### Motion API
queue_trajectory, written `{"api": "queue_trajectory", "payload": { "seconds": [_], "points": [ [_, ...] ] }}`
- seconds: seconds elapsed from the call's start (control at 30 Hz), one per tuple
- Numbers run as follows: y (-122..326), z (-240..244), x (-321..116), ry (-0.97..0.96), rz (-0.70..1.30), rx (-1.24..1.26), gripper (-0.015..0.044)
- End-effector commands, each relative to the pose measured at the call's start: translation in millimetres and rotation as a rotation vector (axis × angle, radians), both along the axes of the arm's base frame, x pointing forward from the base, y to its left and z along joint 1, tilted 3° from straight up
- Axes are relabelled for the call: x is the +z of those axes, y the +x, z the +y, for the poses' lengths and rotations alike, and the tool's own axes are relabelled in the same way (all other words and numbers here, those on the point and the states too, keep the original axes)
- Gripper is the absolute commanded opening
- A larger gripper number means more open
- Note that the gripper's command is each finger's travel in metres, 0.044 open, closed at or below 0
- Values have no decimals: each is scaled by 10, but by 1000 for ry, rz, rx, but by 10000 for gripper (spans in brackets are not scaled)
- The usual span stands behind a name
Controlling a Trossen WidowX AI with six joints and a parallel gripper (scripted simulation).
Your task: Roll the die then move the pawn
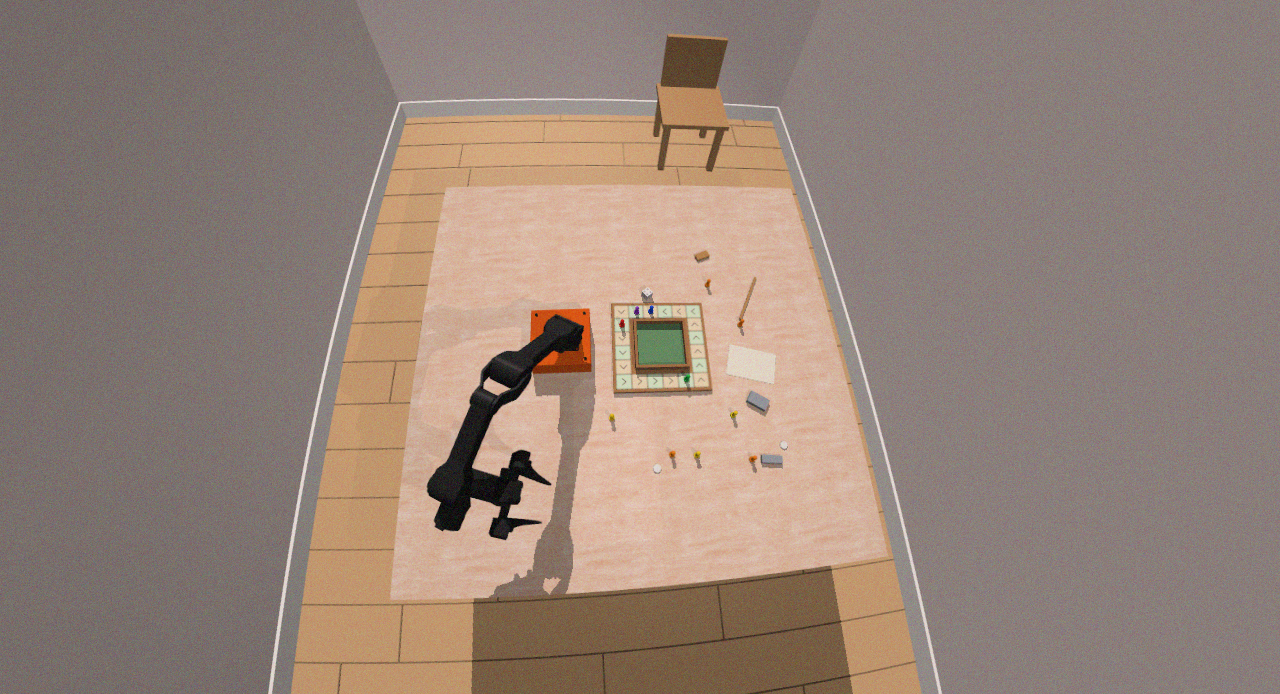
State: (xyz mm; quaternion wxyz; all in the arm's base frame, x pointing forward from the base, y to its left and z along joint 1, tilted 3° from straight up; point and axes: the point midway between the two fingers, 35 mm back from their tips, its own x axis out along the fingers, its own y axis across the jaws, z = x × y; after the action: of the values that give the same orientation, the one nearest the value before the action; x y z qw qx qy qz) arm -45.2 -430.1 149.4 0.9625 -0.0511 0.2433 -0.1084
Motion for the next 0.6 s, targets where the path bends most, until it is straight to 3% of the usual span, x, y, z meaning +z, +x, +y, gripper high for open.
{"api": "queue_trajectory", "payload": {
  "seconds": [0.0, 0.13, 0.33, 0.57],
  "points": [
    [31, 1, -4, 5, 2, 6, 374],
    [644, 66, -88, 108, 49, 115, 275],
    [1675, 402, -229, 265, 176, 293, 275],
    [2734, 1158, -366, 393, 385, 482, 275]
  ]
}}
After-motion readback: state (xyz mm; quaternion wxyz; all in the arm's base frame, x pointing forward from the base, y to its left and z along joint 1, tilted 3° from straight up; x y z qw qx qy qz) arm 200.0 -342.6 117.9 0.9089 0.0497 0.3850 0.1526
